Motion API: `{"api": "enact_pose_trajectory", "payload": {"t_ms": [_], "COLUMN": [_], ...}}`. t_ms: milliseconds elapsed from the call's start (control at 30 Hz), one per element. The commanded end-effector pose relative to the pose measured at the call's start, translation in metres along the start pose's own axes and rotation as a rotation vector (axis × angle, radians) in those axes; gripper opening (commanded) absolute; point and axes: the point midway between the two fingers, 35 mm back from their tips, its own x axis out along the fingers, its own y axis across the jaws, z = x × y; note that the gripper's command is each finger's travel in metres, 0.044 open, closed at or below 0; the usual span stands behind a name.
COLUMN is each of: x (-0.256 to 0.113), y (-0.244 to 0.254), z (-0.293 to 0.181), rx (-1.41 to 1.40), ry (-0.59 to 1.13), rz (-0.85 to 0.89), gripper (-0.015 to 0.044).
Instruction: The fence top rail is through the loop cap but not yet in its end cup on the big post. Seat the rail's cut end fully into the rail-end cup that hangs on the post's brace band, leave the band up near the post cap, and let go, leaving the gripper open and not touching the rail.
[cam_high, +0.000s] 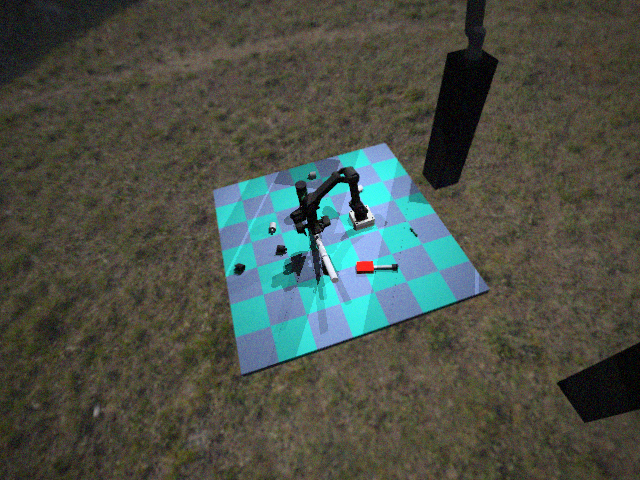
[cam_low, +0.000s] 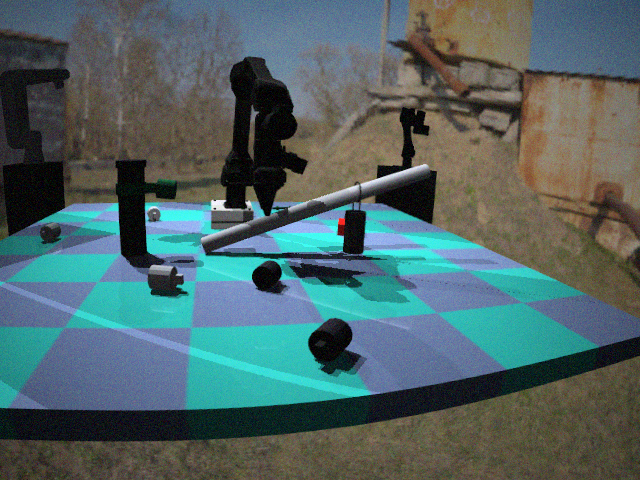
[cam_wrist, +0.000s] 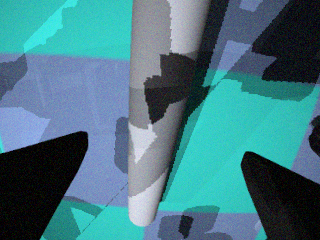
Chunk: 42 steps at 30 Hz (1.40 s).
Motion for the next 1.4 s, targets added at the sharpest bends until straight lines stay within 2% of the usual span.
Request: {"api": "enact_pose_trajectory", "payload": {"t_ms": [0,1100,1367], "x": [0.010,0.058,0.058], "y": [0.001,0.003,0.003], "z": [-0.001,-0.001,-0.001], "rx": [-0.004,-0.004,-0.004], "ry": [0.005,0.005,0.005], "rz": [0.012,0.012,0.012], "gripper": [0.0440,0.0440,0.0230]}}
